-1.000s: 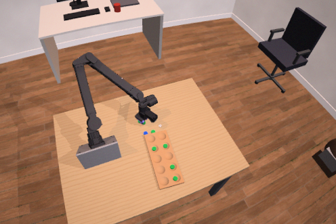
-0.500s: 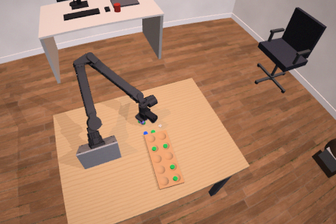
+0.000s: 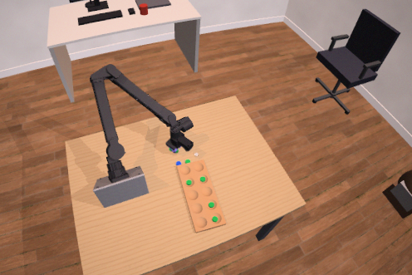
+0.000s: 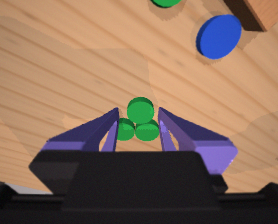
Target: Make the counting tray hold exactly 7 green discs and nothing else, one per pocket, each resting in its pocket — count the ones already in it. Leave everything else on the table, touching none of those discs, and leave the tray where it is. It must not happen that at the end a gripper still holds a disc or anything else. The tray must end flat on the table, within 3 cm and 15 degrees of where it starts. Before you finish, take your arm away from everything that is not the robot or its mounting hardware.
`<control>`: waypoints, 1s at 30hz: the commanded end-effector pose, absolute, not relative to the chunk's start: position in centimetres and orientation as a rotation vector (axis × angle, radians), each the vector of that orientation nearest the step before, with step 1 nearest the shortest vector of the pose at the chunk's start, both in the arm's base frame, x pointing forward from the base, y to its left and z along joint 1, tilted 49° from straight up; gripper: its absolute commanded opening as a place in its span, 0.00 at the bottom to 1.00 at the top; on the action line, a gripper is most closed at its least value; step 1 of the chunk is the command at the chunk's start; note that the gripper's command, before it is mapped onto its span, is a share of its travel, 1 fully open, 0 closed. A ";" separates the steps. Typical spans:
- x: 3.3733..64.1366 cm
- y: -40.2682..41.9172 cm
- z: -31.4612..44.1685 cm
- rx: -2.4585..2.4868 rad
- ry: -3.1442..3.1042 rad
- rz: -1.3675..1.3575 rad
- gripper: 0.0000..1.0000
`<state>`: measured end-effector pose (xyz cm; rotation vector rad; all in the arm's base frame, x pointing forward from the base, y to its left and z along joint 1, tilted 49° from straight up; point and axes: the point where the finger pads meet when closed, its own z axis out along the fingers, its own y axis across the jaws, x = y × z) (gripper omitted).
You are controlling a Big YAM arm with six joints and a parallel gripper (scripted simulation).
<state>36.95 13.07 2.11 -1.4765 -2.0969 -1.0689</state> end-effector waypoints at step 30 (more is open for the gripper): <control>37.0 13.3 1.5 -1.481 -2.093 -1.057 0.00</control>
